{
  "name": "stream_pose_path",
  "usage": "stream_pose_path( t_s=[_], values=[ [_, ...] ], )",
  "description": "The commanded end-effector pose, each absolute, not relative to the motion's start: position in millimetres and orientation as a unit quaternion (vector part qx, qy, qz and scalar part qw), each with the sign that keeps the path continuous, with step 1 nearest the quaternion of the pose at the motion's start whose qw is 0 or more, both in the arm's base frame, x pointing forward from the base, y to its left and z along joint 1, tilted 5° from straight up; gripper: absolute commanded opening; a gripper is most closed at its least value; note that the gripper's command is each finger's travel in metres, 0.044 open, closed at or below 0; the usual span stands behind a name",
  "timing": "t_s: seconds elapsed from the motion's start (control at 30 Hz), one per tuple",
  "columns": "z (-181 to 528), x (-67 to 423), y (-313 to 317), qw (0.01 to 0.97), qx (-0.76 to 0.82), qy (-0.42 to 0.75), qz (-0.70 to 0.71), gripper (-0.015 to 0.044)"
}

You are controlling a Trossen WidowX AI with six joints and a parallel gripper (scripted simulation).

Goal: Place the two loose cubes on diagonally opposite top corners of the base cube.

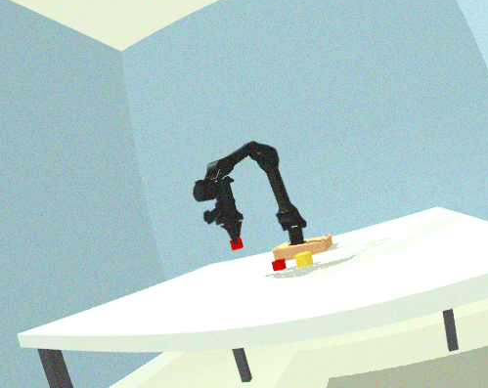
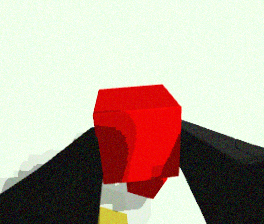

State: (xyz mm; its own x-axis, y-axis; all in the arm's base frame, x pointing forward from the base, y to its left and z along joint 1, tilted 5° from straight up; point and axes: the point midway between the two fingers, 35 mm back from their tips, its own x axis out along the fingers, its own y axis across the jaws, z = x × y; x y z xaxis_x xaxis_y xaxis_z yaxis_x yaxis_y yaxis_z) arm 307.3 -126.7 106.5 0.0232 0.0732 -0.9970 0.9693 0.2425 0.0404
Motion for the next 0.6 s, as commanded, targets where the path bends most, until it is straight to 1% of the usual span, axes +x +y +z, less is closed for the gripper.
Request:
stream_pose_path(
  t_s=[0.0,0.57],
  values=[
    [110.0,310.3,-121.2,0.565,0.443,0.575,-0.393,0.0105],
    [105.6,324.2,-67.9,0.651,0.310,0.646,-0.251,0.0105]
  ],
)
